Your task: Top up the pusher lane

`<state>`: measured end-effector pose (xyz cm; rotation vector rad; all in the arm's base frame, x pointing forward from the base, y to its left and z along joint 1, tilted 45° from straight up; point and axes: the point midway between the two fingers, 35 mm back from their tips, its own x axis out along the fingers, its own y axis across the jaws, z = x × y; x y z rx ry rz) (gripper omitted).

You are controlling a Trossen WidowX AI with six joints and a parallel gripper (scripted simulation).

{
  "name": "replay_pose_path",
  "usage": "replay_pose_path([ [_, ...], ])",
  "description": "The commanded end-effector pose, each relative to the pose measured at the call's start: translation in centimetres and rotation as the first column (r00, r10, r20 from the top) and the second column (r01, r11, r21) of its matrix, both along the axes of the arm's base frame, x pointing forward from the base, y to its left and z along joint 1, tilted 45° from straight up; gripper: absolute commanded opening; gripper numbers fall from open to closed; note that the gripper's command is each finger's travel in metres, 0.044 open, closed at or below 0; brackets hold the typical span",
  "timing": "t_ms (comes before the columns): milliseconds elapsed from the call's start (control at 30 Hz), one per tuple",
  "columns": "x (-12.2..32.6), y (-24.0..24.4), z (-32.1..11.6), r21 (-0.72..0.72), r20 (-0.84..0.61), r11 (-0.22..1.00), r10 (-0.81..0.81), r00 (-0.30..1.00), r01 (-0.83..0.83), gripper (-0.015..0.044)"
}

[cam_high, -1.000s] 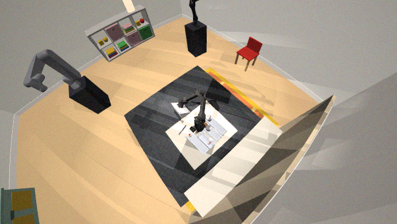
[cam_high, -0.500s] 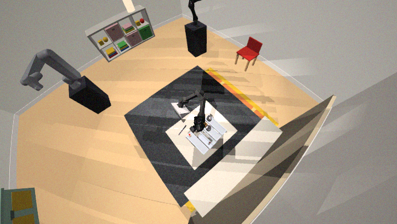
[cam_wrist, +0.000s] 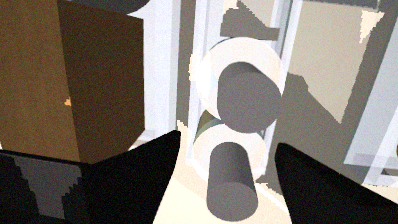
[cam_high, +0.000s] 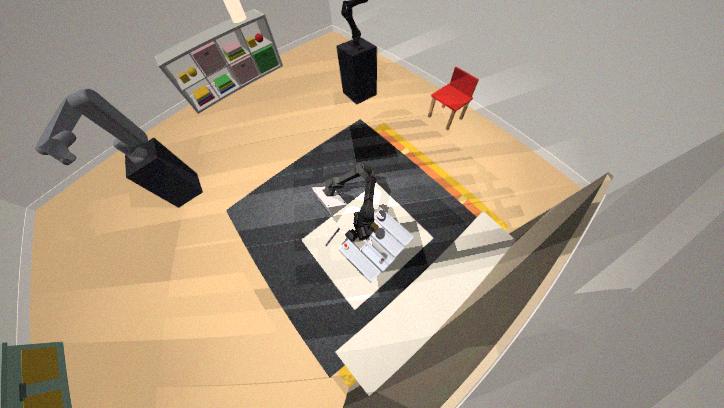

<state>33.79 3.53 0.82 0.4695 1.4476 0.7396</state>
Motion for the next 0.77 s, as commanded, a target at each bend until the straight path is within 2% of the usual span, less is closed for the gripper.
replay_pose_path([
  [0, 0.1, -0.7, 0.7, -0.002, 0.003, 1.0, 0.003, 1.0, -0.003, 0.0272],
  [300, -0.2, -1.4, 1.3, -0.002, 0.003, 1.0, 0.003, 1.0, -0.003, 0.0272],
  [733, -4.4, -2.2, 0.8, -0.004, 0.0, 1.0, 0.003, 1.0, -0.003, 0.0272],
])
